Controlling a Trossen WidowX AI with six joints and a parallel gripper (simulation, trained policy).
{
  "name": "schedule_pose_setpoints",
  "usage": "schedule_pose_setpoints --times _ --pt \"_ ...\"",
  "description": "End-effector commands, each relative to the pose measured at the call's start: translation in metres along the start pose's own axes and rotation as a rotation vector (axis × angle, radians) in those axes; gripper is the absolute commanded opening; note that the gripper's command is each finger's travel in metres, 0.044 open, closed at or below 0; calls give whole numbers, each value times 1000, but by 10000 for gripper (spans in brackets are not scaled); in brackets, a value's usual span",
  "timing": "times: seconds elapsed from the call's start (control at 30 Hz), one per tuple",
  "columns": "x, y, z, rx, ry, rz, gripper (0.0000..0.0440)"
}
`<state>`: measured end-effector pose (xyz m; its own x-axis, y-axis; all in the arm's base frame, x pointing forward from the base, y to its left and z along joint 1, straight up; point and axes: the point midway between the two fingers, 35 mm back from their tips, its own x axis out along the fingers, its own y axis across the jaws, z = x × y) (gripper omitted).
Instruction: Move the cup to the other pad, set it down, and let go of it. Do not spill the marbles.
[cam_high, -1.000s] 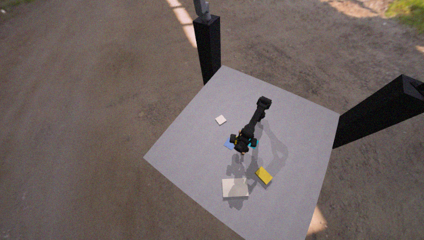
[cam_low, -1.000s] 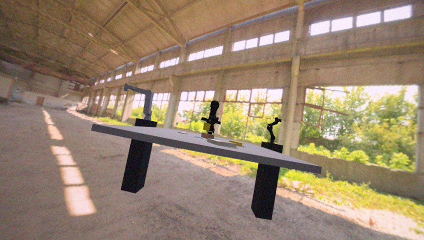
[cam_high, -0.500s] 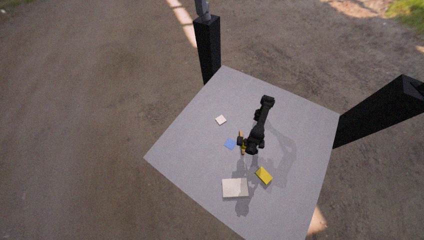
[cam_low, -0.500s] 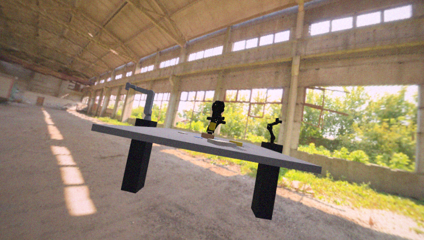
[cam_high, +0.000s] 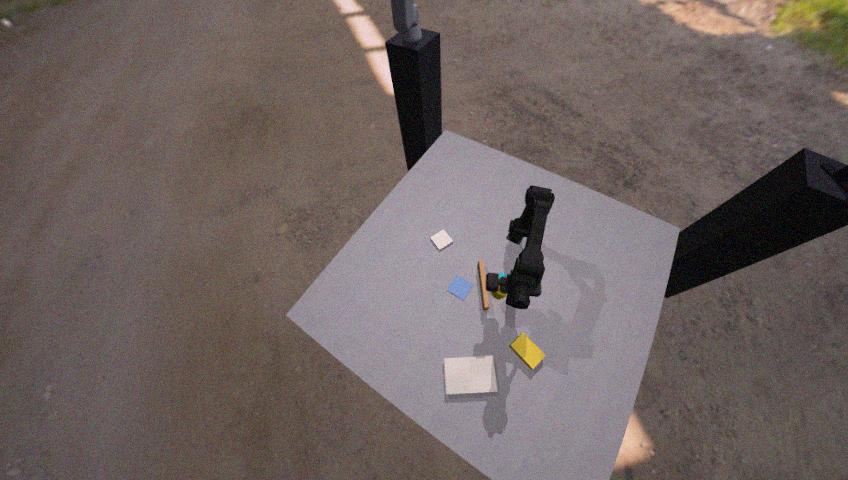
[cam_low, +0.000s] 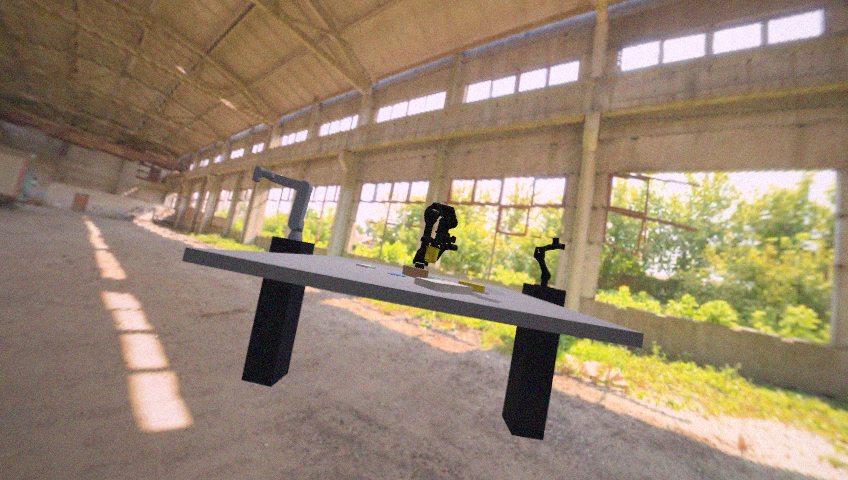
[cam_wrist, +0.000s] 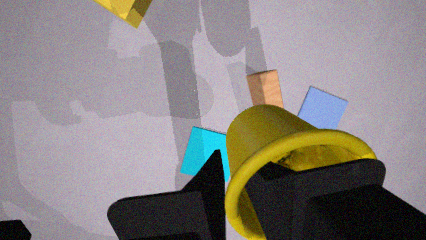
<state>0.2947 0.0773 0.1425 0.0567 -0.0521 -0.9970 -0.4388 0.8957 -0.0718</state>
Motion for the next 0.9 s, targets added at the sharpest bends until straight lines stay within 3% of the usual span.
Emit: schedule_pose_setpoints --times 0.0,0.87 --pt "2 5 -4 6 -7 -6 0" --pt "51 32 -38 71 -18 -14 0"
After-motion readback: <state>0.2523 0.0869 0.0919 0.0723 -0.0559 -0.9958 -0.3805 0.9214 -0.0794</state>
